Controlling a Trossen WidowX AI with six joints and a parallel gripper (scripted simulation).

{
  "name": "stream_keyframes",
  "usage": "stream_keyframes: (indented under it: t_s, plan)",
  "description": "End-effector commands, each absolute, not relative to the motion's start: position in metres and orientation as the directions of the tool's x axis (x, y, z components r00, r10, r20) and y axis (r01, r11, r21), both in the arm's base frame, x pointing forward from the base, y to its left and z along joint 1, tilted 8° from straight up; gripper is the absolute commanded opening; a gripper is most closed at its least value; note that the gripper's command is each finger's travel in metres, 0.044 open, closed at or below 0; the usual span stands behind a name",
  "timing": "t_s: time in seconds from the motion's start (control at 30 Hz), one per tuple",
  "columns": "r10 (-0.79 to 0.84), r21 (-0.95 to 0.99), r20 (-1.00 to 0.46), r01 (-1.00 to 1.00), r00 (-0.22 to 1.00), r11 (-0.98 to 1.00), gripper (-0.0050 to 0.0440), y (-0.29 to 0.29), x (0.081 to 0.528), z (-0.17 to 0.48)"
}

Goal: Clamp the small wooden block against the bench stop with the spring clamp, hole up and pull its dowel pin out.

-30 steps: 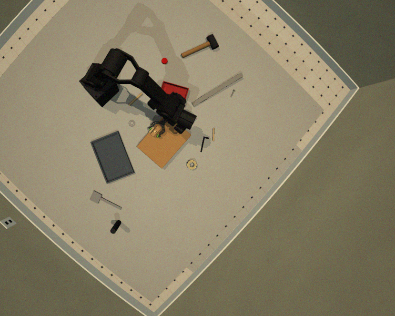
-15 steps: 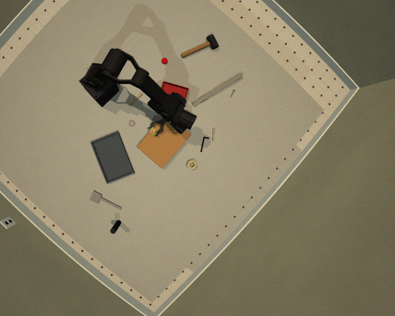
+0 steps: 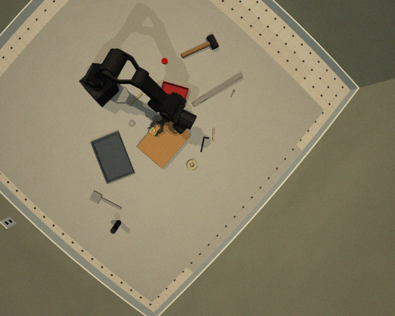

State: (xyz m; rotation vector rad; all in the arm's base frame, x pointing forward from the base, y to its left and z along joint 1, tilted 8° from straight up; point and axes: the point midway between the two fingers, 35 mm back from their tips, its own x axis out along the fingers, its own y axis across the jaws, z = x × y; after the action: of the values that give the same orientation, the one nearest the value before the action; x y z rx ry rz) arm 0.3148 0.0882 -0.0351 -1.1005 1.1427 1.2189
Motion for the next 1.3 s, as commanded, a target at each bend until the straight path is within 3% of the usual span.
stream_keyframes:
  t_s: [0.0, 0.13, 0.27, 1.27]
  plan:
    - [0.11, -0.004, -0.994, -0.999, 0.009, 0.046, 0.04, 0.088, 0.314, -0.035]
    - [0.11, -0.004, -0.994, -0.999, 0.009, 0.046, 0.0405, 0.088, 0.314, -0.035]
    - [0.11, -0.004, -0.994, -0.999, 0.009, 0.046, 0.044, 0.088, 0.314, -0.035]
    - [0.109, -0.006, -0.994, -0.999, 0.011, 0.045, 0.044, 0.079, 0.316, 0.041]
